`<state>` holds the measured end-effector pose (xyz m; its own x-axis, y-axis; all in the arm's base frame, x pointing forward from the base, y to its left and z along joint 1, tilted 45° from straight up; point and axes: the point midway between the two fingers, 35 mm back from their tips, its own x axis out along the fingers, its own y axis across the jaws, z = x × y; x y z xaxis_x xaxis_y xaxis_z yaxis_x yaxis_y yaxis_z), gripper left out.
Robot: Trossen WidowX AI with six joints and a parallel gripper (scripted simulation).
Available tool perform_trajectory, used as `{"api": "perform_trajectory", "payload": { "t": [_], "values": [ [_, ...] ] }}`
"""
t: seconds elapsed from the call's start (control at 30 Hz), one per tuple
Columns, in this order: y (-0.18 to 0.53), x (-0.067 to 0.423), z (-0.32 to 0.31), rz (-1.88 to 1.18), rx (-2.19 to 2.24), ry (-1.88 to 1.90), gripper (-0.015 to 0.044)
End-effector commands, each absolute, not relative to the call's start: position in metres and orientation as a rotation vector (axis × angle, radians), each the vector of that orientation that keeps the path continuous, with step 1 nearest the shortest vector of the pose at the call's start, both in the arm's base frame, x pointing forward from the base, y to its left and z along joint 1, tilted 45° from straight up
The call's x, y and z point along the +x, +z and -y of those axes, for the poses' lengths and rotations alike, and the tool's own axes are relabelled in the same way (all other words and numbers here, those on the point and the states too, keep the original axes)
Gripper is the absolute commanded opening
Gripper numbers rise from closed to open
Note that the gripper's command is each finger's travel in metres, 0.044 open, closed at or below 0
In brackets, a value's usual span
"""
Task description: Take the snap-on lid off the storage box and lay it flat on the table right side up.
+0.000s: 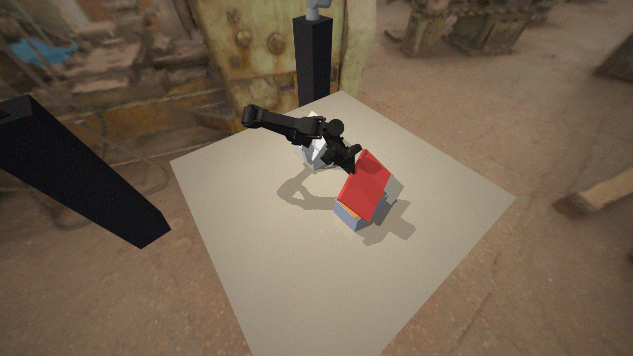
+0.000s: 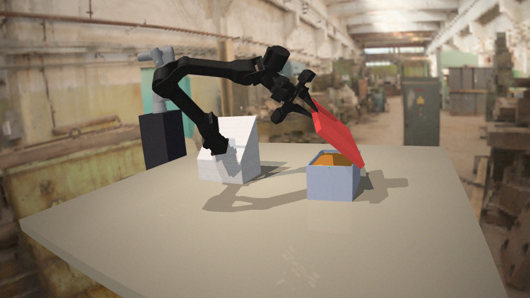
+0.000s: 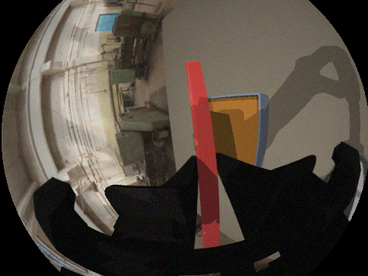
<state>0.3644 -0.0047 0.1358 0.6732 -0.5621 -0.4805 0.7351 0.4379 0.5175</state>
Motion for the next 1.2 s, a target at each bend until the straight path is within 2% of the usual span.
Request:
{"api": "perform_trajectory", "payload": {
  "t": [0.0,1.17],
  "values": [
    [0.144,0.363,0.011,-0.248,0.769,-0.815,0.0000],
    [0.194,0.356,0.060,-0.247,0.767,-0.815,0.0000]
  ]
}}
